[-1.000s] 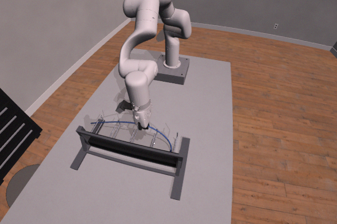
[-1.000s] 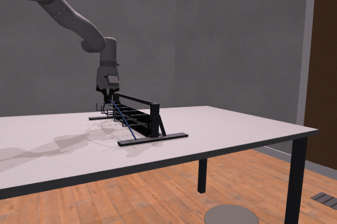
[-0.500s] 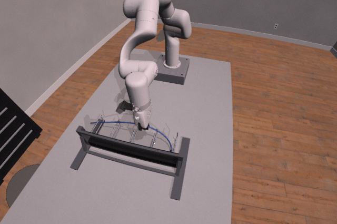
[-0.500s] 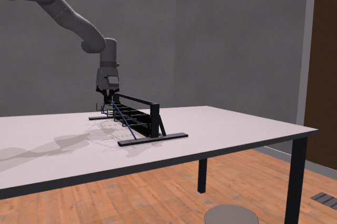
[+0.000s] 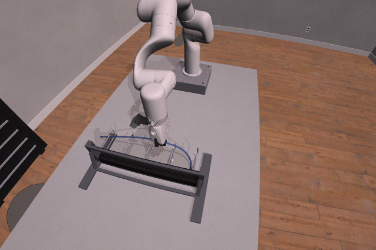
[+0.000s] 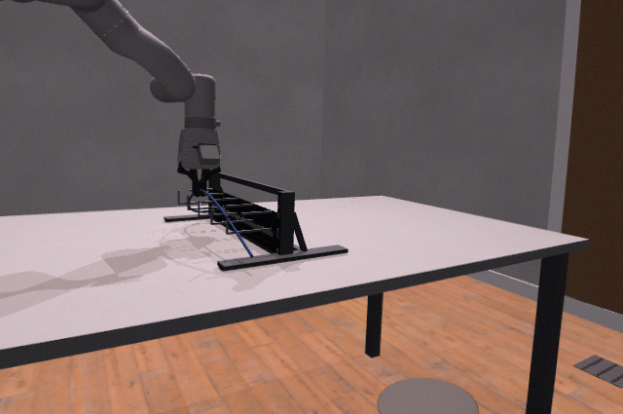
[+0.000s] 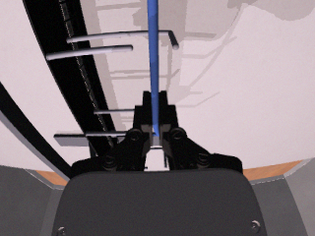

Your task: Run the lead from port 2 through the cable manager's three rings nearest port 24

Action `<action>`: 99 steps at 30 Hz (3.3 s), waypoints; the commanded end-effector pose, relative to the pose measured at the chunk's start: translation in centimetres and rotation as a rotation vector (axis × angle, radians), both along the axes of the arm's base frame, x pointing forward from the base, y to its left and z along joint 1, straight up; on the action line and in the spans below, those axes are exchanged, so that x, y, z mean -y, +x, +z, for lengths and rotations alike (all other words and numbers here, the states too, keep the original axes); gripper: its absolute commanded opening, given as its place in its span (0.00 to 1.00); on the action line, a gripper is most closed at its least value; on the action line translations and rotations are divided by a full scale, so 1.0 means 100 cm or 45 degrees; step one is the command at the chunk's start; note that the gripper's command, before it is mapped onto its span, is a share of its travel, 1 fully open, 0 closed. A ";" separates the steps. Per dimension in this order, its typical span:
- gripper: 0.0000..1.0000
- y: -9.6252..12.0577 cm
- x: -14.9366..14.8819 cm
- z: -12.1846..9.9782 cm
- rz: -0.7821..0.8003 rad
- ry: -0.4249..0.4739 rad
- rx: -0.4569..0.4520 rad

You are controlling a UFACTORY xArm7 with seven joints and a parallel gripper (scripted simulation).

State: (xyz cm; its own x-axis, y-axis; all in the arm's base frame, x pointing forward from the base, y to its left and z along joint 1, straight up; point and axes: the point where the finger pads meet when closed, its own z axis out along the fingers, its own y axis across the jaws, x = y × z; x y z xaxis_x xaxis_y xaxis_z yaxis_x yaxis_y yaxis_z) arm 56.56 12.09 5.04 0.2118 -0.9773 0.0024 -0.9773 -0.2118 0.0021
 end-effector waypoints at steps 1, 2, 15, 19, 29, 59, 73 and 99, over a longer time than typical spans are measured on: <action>0.00 0.002 -0.001 -0.002 0.000 0.001 0.007; 0.00 0.002 -0.001 -0.003 0.000 0.001 0.007; 0.00 0.002 -0.001 -0.016 0.000 0.001 0.007; 0.00 0.002 -0.001 -0.021 0.000 0.001 0.007; 0.00 0.002 -0.001 -0.030 0.000 0.001 0.007; 0.00 0.002 -0.001 -0.043 0.000 0.001 0.007; 0.00 0.003 -0.001 -0.043 0.000 0.001 0.007; 0.00 0.034 -0.008 -0.043 0.000 0.001 0.007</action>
State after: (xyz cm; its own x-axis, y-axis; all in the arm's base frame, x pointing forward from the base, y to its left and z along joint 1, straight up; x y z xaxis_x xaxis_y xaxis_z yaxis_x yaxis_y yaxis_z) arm 59.40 12.70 0.52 0.2119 -0.9773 0.0025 -0.9773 -0.2119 0.0015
